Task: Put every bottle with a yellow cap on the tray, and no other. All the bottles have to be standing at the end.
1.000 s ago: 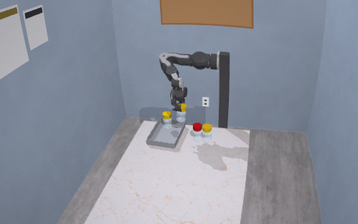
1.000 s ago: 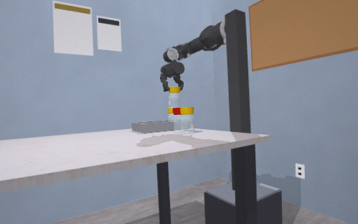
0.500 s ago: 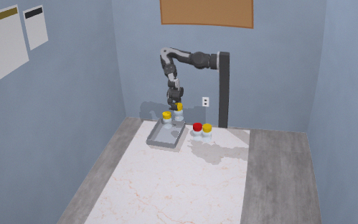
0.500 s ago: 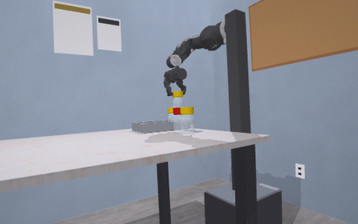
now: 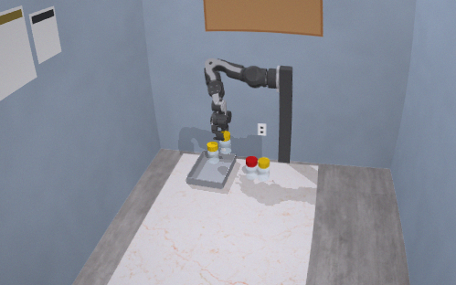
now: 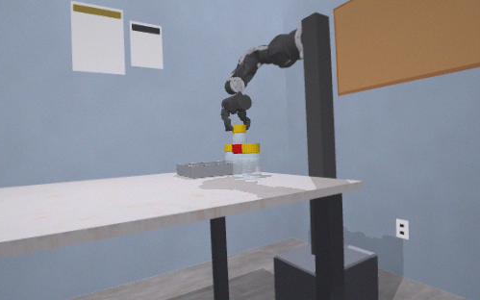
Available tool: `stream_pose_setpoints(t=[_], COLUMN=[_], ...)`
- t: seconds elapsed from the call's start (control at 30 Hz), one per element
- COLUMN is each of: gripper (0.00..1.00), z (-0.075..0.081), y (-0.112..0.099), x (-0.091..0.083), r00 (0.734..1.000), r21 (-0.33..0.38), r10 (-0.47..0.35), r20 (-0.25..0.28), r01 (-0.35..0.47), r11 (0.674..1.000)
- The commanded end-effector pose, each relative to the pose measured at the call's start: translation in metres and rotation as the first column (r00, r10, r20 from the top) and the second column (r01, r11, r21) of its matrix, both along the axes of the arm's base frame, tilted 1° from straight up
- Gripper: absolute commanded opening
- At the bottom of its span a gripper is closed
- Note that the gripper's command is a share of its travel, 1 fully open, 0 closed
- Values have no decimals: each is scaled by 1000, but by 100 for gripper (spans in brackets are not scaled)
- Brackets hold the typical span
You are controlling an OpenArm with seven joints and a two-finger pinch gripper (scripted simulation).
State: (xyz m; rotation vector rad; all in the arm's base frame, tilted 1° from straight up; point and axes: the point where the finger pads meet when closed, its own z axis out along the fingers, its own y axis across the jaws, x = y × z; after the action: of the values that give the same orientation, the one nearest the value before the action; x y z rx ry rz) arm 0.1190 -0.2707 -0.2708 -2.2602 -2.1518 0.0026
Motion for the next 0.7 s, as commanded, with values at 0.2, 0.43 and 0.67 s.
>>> stream_pose_setpoints(t=[0.2, 0.43, 0.67], gripper=[0, 0, 0], z=[-15, -39, -42], y=[-1, -3, -2], x=[1, 1, -1], r00=[1000, 1000, 1000], r21=[1, 1, 2], r10=[2, 3, 2], r20=[6, 9, 1], r01=[-2, -3, -2], r11=[1000, 1000, 1000])
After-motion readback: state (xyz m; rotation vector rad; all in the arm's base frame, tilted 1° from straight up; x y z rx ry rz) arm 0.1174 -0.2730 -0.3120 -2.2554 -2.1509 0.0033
